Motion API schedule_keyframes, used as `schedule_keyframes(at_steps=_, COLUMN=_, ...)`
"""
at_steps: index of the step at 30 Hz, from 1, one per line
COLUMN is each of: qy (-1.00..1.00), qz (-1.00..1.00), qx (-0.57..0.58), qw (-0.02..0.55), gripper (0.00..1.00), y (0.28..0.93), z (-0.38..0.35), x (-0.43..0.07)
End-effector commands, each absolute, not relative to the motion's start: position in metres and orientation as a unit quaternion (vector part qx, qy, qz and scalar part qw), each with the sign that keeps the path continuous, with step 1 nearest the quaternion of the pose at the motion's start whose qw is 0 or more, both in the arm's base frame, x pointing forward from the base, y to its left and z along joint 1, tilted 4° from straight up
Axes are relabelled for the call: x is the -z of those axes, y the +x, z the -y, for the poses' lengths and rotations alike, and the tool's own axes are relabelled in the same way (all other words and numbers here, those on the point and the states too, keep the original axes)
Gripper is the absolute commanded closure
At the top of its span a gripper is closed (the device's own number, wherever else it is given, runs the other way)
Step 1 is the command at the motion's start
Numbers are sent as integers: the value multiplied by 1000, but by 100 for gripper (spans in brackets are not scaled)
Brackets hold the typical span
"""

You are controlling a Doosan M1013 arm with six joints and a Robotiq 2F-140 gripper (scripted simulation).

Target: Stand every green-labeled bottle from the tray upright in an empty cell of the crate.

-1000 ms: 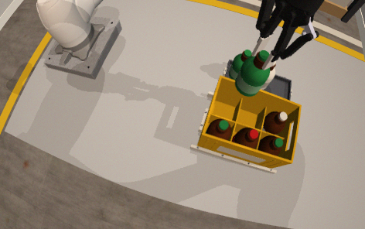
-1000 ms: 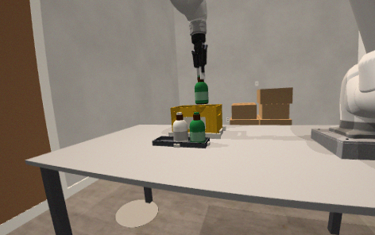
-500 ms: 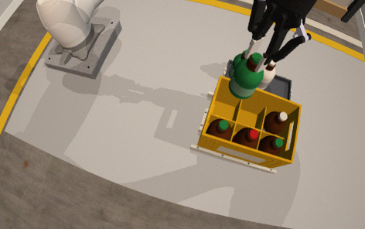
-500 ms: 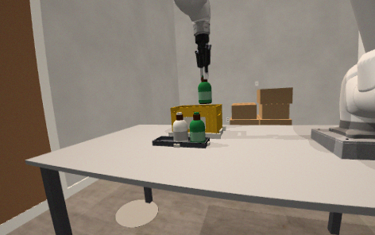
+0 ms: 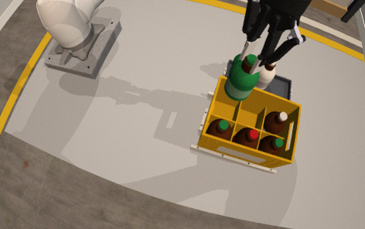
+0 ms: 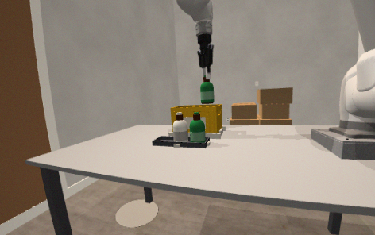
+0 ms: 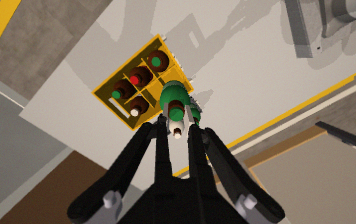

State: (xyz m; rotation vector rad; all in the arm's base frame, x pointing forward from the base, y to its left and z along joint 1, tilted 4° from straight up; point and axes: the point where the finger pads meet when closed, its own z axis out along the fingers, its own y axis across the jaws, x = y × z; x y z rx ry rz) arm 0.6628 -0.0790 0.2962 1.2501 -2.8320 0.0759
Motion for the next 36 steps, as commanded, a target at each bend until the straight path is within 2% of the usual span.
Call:
schedule_keyframes(at_steps=1, qy=406, qz=913, qx=-25, qw=20, gripper=100, y=660, z=82, x=-298)
schedule_keyframes(at_steps=36, qy=406, qz=913, qx=-25, qw=20, gripper=100, y=655, z=87, x=-298)
